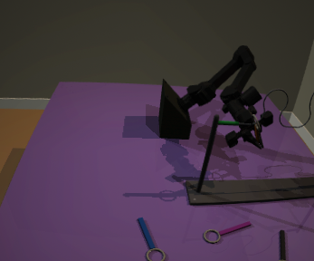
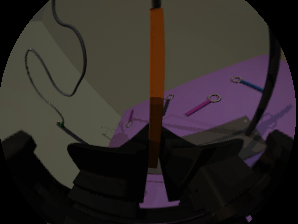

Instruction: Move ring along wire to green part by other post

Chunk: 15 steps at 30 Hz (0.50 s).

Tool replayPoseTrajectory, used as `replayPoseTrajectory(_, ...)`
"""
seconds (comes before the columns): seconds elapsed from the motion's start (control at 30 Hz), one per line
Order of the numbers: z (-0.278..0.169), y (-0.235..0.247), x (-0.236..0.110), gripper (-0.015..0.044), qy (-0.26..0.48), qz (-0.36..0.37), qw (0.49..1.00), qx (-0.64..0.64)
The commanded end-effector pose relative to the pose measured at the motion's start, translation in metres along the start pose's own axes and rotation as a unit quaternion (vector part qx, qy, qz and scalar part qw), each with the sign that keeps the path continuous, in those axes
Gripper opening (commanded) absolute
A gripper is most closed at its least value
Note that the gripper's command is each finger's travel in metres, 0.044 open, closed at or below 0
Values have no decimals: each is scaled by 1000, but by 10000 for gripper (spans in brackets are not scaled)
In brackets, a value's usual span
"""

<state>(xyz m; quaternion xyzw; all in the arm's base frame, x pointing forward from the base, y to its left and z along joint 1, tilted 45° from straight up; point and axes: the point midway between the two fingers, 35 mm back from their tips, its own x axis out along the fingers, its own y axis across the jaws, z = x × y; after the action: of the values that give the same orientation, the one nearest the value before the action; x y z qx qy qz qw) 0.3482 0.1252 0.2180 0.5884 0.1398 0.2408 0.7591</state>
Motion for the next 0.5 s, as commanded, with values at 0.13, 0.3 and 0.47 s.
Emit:
replayPoseTrajectory(0.13, 1, -26, -4, -150, 11, -34, 997, -65)
replayPoseTrajectory(0.3, 3, -39, -7, -150, 16, -50, 993, -102)
replayPoseTrajectory(0.47, 6, -51, -10, -150, 20, -65, 988, -136)
